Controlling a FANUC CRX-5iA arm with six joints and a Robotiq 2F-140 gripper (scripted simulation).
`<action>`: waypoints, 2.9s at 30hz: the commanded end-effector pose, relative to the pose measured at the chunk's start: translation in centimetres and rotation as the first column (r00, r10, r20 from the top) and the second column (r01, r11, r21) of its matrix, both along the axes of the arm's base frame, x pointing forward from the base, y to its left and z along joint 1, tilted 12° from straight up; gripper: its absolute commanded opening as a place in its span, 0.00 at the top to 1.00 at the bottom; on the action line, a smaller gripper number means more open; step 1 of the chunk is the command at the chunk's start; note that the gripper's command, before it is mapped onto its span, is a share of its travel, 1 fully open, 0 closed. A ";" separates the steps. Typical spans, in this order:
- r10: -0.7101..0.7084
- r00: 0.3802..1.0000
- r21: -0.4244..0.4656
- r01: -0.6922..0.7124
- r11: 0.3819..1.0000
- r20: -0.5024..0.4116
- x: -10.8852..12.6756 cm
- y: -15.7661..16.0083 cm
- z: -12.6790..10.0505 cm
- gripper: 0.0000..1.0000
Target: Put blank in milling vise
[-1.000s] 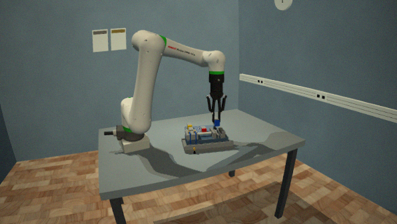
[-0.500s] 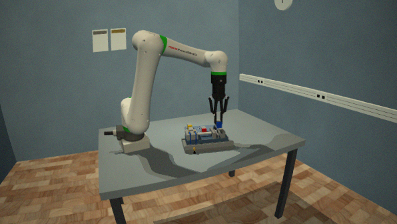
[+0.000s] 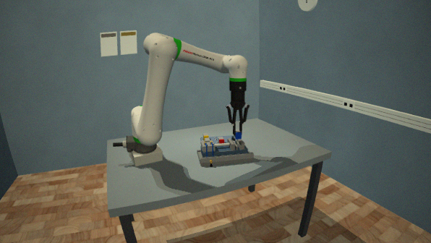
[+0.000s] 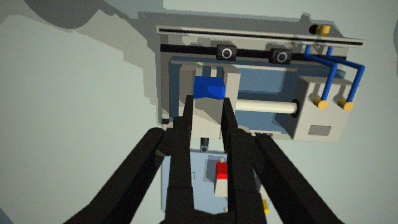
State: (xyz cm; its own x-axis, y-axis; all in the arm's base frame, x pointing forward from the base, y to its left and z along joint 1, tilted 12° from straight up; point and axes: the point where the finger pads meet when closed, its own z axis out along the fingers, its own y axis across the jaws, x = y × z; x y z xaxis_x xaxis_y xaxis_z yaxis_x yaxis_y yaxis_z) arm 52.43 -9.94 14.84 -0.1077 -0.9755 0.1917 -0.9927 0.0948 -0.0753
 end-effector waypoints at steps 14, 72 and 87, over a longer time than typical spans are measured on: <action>0.001 1.000 0.000 -0.001 1.000 0.002 0.0 0.7 0.0 0.90; 0.000 1.000 0.000 0.000 1.000 0.002 0.1 1.0 -2.3 0.90; 0.000 1.000 0.000 0.000 1.000 0.002 0.1 0.9 -3.1 0.90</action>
